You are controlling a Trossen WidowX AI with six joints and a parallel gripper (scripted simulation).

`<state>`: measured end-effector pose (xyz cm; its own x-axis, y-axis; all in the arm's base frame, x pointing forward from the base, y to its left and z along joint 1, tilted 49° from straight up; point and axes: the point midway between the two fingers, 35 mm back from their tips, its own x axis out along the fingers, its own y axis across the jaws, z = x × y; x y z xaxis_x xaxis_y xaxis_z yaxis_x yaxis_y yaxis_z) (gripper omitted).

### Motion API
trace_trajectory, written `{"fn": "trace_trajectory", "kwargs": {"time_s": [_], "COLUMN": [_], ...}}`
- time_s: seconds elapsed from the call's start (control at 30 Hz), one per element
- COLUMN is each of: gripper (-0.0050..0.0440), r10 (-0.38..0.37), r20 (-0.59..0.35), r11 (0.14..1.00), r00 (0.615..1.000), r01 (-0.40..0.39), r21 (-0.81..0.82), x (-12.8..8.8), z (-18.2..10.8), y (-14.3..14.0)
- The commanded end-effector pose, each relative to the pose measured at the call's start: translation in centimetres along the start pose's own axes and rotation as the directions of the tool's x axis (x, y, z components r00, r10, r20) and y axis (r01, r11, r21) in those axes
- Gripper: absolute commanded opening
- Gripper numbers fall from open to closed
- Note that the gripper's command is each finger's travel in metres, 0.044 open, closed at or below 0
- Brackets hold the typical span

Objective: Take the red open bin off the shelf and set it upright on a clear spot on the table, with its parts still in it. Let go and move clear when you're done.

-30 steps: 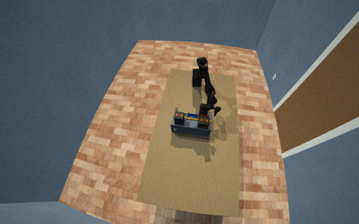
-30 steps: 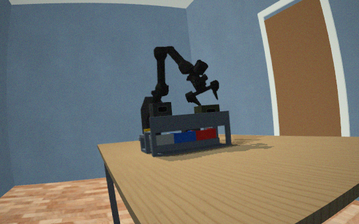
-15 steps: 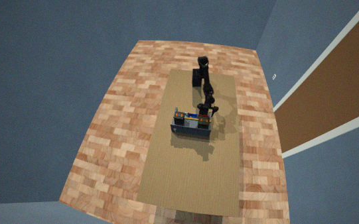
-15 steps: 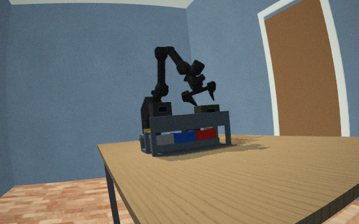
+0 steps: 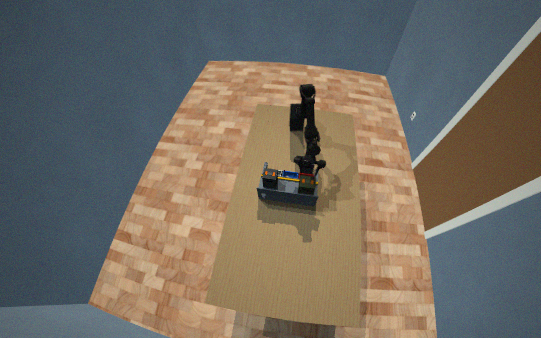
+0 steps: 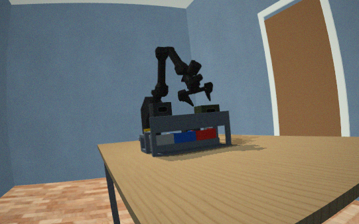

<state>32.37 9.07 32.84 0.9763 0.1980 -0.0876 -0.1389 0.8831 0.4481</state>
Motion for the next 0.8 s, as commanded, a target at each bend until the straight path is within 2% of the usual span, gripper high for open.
{"fn": "trace_trajectory", "kwargs": {"time_s": [0.0, 0.3, 0.47, 0.77], "gripper": [0.044, 0.044, 0.044, 0.044], "r10": [0.021, 0.021, -0.011, -0.011], "r20": [0.043, 0.043, 0.091, 0.091], "r11": [1.0, 1.0, 0.992, 0.992], "r00": [0.999, 0.999, 0.996, 0.996], "r01": [-0.02, -0.02, 0.022, 0.022], "r21": [-0.021, -0.021, -0.124, -0.124], "x": [-0.8, -0.8, -1.2, -1.2], "z": [1.3, 1.3, 2.1, 2.1], "y": [0.1, 0.1, -2.1, -2.1]}}
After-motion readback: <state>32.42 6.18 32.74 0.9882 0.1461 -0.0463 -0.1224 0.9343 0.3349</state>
